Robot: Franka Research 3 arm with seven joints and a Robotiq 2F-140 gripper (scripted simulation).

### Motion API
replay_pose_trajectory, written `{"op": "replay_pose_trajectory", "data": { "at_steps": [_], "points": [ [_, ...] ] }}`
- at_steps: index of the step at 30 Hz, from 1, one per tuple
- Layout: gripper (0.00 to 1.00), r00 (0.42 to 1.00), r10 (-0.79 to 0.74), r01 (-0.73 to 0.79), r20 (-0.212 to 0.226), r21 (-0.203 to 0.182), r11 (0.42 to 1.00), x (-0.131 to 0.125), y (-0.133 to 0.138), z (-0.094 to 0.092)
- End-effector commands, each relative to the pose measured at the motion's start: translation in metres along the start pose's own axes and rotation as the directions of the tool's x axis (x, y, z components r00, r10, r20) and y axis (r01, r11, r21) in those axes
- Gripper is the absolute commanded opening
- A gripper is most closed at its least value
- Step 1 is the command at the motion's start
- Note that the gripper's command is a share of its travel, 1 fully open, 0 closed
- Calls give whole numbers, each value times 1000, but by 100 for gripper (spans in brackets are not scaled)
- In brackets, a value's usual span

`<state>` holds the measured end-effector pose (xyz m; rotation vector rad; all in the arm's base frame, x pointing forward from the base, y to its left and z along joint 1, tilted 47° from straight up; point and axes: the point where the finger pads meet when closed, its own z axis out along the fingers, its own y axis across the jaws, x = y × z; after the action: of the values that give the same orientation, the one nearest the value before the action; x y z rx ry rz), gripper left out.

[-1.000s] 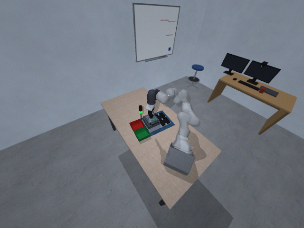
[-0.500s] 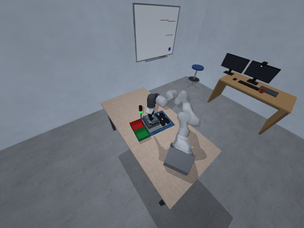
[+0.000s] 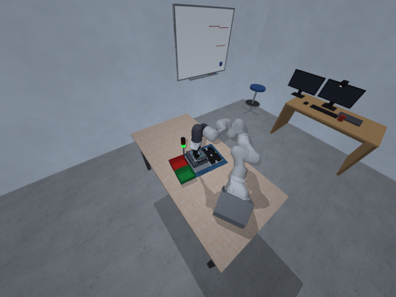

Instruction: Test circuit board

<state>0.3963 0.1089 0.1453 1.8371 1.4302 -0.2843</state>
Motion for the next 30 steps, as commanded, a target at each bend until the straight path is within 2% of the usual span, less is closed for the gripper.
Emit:
{"op": "replay_pose_trajectory", "data": {
  "at_steps": [1,16,30],
  "points": [
    [0,1000,3,-3,-5,0,1000,1,0,1],
    [0,1000,3,-3,-5,0,1000,2,0,2],
    [0,1000,3,-3,-5,0,1000,2,-1,24]
  ]
}}
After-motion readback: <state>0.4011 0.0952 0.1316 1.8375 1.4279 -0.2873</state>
